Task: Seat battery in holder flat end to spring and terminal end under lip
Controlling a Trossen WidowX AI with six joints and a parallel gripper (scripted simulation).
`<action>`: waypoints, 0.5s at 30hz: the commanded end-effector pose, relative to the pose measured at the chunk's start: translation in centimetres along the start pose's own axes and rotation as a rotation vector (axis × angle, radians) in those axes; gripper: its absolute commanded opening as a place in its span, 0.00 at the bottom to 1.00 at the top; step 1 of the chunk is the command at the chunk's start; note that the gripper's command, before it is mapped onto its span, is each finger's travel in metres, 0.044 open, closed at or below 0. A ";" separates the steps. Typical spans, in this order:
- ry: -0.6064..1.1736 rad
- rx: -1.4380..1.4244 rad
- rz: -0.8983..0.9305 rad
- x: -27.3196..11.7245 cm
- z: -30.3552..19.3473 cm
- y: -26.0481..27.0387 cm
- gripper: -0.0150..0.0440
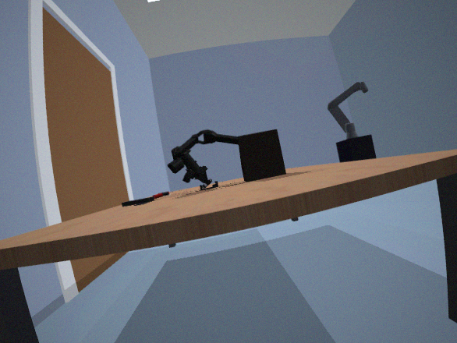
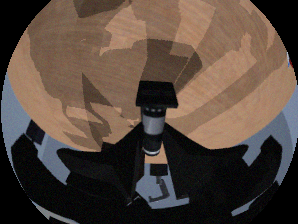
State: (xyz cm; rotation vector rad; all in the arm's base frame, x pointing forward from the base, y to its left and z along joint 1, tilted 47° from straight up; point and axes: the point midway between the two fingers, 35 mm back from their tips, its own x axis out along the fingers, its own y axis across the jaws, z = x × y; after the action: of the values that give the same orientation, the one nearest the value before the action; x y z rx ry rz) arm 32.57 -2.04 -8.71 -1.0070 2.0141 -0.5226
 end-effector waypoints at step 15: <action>-0.080 -0.001 0.023 0.3 0.4 0.3 0.37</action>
State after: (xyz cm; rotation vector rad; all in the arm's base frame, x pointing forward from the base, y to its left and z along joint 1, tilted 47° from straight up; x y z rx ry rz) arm 32.49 -2.11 -8.84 -0.9966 1.9717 -0.4729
